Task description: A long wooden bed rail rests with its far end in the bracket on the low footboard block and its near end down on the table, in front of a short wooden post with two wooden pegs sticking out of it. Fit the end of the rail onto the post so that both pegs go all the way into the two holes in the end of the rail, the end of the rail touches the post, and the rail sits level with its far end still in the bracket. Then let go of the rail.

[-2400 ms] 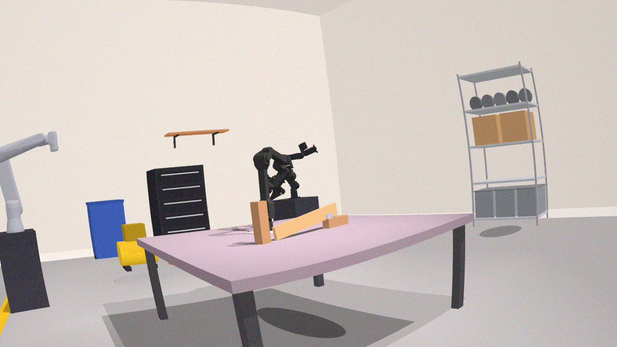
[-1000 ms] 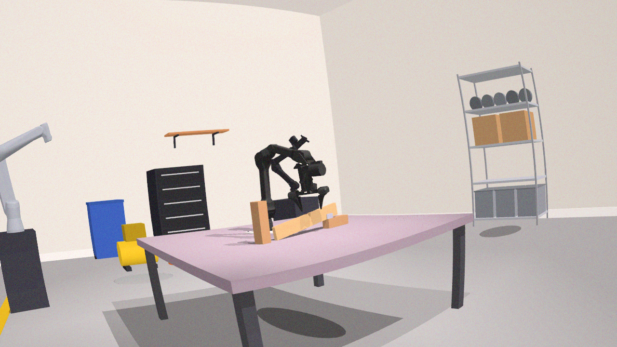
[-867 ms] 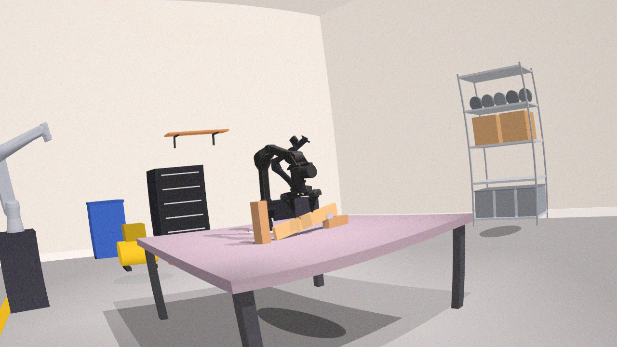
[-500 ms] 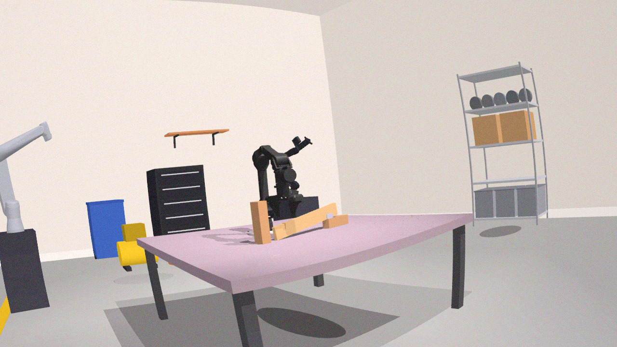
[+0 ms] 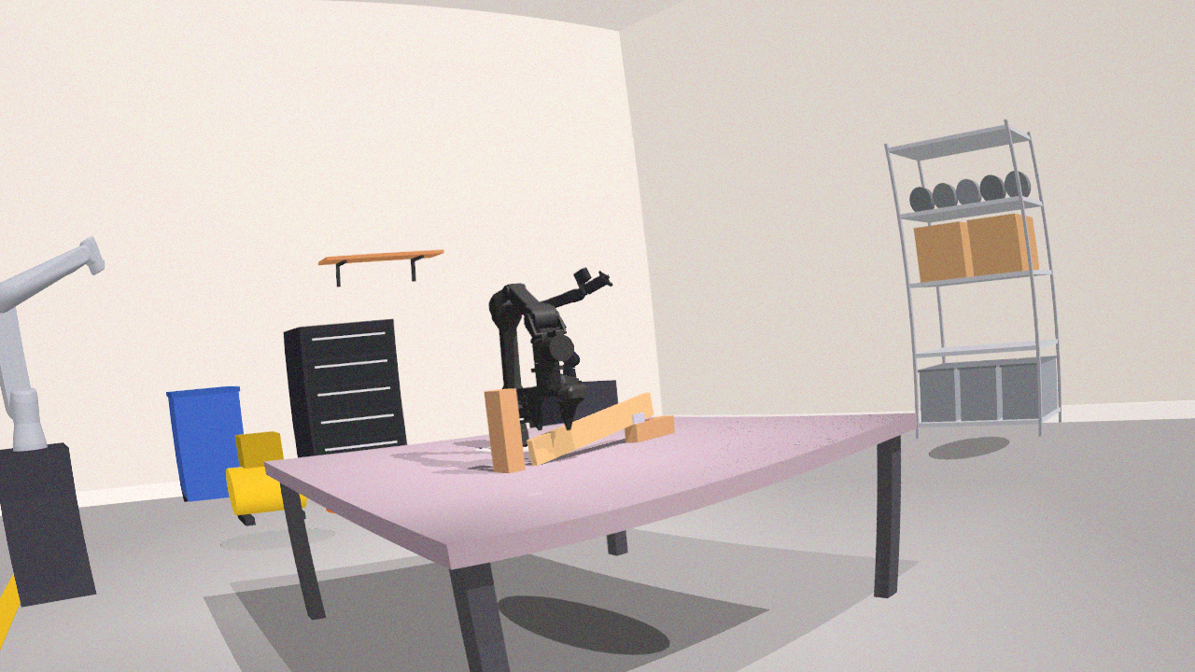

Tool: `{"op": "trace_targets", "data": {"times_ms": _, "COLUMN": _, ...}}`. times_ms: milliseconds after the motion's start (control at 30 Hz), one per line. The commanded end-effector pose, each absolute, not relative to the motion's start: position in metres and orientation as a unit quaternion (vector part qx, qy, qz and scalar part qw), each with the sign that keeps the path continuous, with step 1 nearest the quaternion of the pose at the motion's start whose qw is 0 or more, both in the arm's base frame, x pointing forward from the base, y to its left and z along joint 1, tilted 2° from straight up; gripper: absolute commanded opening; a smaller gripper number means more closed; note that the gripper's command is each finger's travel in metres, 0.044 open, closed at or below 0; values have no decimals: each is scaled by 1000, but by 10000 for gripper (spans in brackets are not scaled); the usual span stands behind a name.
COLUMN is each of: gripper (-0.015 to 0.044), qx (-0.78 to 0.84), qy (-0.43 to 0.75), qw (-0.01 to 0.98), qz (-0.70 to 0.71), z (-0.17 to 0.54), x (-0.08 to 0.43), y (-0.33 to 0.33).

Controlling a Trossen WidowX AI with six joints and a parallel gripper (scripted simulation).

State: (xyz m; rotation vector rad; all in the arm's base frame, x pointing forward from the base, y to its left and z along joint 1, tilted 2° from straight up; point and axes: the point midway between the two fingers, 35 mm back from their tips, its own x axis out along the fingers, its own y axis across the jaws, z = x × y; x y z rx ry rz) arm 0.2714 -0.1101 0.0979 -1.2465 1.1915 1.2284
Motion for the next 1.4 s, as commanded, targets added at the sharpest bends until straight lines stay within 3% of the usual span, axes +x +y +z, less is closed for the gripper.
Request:
{"op": "trace_targets", "data": {"times_ms": 0, "gripper": 440, "qx": -513, "qy": 493, "qw": 486, "qz": 508, "z": 90, "x": 270, "y": -111}}
{"op": "trace_targets", "data": {"times_ms": 967, "gripper": 440, "qx": -513, "qy": 493, "qw": 486, "qz": 508, "z": 47, "x": 268, "y": -111}}
{"op": "trace_targets", "data": {"times_ms": 1367, "gripper": 125, "qx": -513, "qy": 493, "qw": 486, "qz": 508, "z": 47, "x": 268, "y": -111}}
